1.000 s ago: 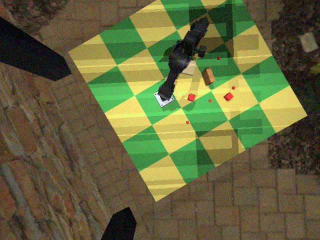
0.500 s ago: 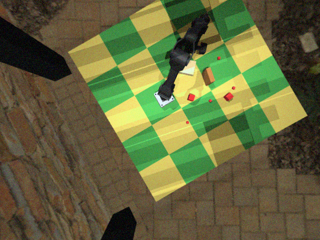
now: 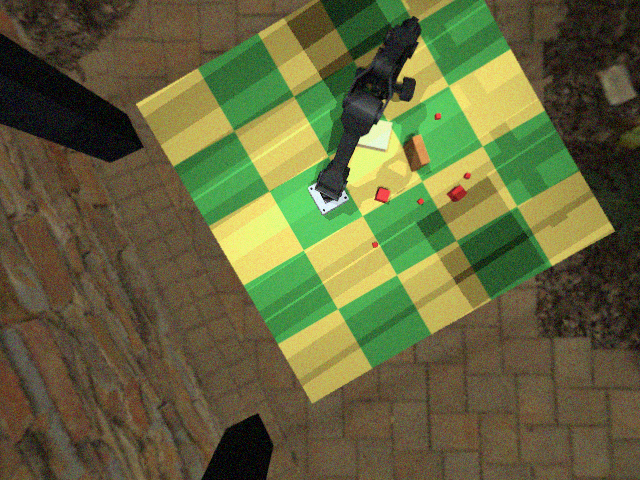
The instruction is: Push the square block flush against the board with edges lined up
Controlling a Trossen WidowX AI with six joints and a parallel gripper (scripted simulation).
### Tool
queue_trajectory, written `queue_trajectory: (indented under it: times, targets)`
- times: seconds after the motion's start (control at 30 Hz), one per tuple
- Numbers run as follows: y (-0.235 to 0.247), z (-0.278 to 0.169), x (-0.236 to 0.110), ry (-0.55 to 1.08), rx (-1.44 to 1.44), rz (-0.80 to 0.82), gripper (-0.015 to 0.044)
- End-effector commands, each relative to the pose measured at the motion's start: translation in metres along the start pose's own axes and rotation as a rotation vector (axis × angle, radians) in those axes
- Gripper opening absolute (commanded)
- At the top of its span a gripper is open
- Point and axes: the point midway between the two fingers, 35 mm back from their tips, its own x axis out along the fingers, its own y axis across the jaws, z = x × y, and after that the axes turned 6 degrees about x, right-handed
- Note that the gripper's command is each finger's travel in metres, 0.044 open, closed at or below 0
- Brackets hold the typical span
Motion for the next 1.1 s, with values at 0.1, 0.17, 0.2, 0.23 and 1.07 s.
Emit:
queue_trajectory:
  times: [0.1,0.17,0.2,0.23,1.07]
  targets:
    - [0.0,0.003,-0.024,0.0,0.002,0.001,0.0]
    - [0.0,0.002,-0.047,0.001,0.003,0.002,0.0]
    - [0.0,0.002,-0.049,0.001,0.003,0.002,0.0]
    - [0.0,0.002,-0.049,0.001,0.003,0.002,0.0]
    - [0.0,0.002,-0.049,0.001,0.003,0.002,0.0]
